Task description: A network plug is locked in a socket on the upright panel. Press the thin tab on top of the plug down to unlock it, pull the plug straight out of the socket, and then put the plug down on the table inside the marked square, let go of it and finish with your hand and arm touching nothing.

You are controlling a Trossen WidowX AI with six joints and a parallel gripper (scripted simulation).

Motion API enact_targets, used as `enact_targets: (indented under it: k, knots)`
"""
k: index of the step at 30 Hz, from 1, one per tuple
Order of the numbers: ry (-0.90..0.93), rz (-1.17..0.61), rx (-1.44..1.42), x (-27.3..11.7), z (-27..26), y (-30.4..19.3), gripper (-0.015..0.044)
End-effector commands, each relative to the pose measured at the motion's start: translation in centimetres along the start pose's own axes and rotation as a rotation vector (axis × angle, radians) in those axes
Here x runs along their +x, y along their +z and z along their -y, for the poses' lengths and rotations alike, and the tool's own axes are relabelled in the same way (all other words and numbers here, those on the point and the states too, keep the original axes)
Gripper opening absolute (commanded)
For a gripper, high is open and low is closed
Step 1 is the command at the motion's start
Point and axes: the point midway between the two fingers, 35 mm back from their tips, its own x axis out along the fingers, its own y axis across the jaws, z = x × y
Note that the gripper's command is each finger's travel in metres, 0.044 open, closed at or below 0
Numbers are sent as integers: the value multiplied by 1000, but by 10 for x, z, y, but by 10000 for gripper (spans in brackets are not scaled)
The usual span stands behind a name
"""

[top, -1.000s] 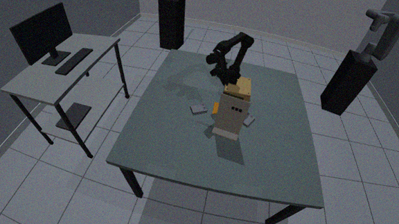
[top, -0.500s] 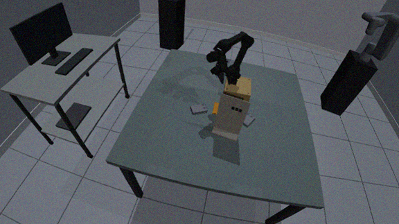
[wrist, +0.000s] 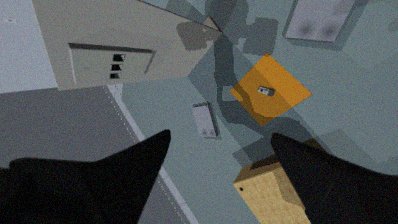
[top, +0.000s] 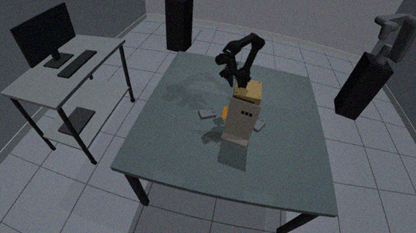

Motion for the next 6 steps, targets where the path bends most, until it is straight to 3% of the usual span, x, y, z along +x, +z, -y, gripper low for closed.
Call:
enact_targets:
  k: [1,6]
  knots:
    - [3,-2,-2,0,-1,0,440]
    - [3,-2,-2,0,-1,0,440]
